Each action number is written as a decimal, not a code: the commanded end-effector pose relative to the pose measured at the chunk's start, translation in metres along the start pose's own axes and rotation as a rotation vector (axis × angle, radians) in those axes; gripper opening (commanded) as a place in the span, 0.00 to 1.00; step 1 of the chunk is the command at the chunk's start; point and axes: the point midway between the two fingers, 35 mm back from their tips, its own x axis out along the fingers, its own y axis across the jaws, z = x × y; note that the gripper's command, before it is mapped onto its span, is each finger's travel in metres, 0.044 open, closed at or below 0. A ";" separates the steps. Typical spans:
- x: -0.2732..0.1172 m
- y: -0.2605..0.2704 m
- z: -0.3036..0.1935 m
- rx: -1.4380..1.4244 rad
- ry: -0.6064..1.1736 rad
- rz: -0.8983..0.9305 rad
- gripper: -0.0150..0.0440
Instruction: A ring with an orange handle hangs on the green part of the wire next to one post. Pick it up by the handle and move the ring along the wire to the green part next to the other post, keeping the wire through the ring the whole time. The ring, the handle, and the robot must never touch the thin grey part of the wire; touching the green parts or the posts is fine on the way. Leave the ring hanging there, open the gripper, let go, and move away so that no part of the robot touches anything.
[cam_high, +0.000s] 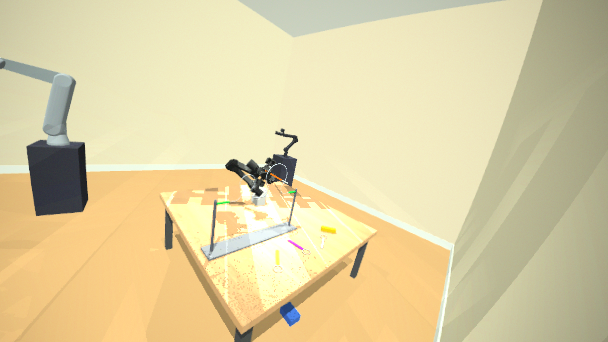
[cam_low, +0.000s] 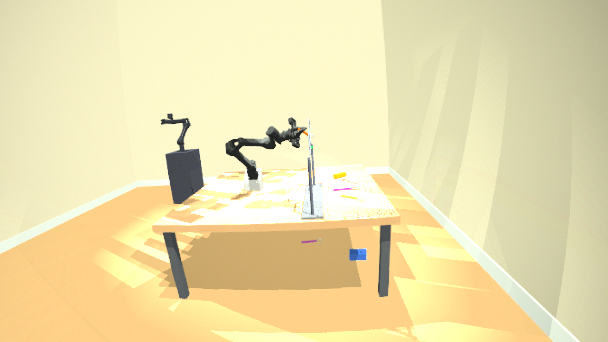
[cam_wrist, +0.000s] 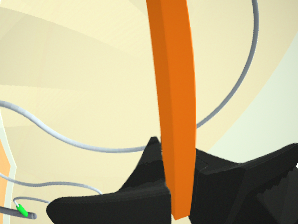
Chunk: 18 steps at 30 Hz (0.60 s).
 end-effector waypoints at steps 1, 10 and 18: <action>0.000 -0.002 0.000 -0.040 -0.005 -0.024 0.00; 0.000 0.002 -0.001 -0.080 -0.009 -0.042 0.00; -0.001 0.013 -0.003 -0.055 -0.005 -0.031 0.00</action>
